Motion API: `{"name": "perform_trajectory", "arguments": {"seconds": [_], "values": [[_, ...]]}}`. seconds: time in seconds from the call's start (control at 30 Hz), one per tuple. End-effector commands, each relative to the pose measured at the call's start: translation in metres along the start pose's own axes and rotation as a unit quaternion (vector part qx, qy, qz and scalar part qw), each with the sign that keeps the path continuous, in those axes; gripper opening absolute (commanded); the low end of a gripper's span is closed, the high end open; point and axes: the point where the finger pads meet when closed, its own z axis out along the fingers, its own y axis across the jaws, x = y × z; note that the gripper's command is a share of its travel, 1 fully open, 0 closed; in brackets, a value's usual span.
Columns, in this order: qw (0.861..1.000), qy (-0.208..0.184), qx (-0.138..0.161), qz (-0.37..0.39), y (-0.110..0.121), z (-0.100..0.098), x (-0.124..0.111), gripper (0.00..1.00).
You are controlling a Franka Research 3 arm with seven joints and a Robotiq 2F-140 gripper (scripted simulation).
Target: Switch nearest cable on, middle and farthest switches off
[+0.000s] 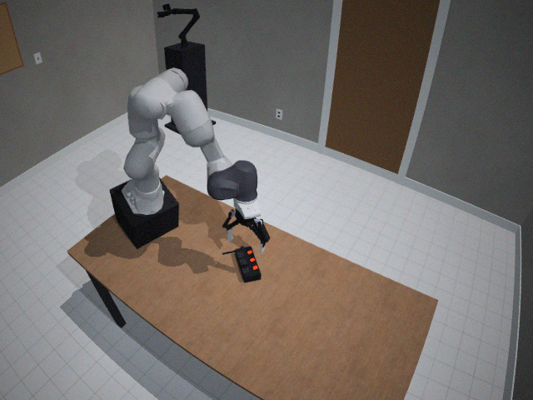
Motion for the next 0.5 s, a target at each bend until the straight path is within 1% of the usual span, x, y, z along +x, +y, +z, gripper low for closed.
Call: {"name": "perform_trajectory", "arguments": {"seconds": [0.0,0.07,0.13,0.17,0.23,0.27,0.47], "values": [[0.990,-0.010,-0.002,-0.139,-0.032,0.023,-0.001,1.00],[0.985,-0.005,0.001,-0.172,-0.045,0.033,-0.001,1.00],[0.985,-0.005,0.001,-0.172,-0.045,0.033,-0.001,1.00],[0.977,-0.002,0.002,-0.215,-0.048,0.036,-0.002,1.00],[0.969,-0.001,0.003,-0.245,-0.050,0.038,-0.002,1.00],[0.966,-0.002,0.003,-0.260,-0.050,0.038,-0.002,0.00],[0.941,-0.014,0.000,-0.338,-0.050,0.038,-0.002,0.00]]}}
